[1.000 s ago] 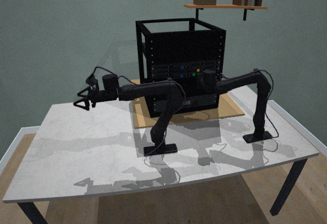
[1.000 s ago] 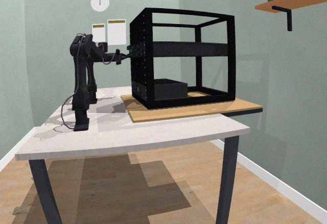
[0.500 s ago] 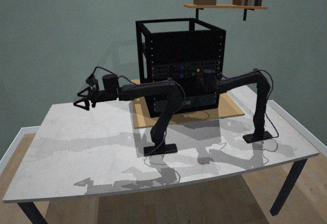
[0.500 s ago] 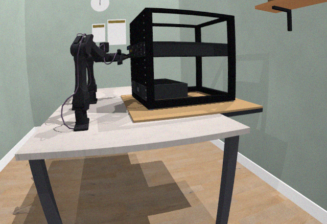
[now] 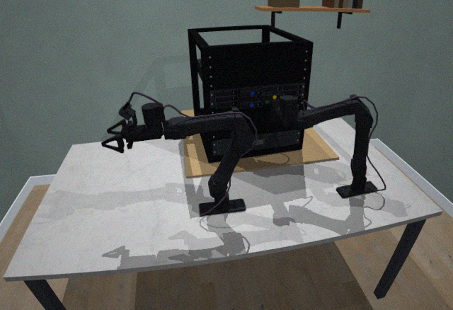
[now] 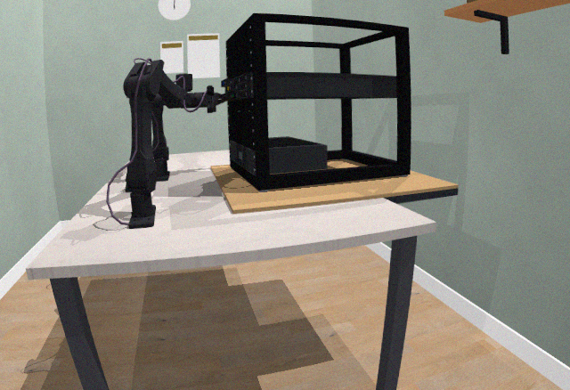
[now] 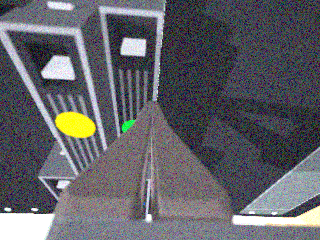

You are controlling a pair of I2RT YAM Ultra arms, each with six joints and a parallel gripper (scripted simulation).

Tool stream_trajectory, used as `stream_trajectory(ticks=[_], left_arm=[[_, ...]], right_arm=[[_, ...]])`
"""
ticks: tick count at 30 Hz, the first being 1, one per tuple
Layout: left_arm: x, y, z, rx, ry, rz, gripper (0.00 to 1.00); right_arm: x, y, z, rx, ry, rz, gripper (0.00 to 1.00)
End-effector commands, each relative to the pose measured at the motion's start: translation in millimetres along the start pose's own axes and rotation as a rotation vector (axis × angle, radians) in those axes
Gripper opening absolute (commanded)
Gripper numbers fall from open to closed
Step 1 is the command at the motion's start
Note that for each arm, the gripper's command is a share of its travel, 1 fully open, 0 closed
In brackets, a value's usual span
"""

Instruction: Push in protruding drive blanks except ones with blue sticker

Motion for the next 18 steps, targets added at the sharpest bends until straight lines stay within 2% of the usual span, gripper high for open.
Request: stream_trajectory(ticks=[1,6,9,18], left_arm=[[2,-7,-16,-0.033,0.009,-0.012,1.00],[2,-7,-16,-0.033,0.009,-0.012,1.00],[2,-7,-16,-0.033,0.009,-0.012,1.00],[2,-7,-16,-0.033,0.009,-0.012,1.00]], right_arm=[[25,1,-3,0.003,0.034,-0.027,0.00],[14,8,0,-0.002,0.012,-0.015,0.00],[24,5,-7,-0.009,0.033,-0.025,0.00],[22,7,-4,-0.005,0.027,-0.023,0.00]])
Point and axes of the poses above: on each arm, the point where the finger pads meet when closed, its own y axis out along the fingers, its own x axis across the jaws, z = x × y, the point moved 1 cm from there along -y, back along the fingers, and after that the axes turned 4 degrees about -y, right-handed, at the moved point
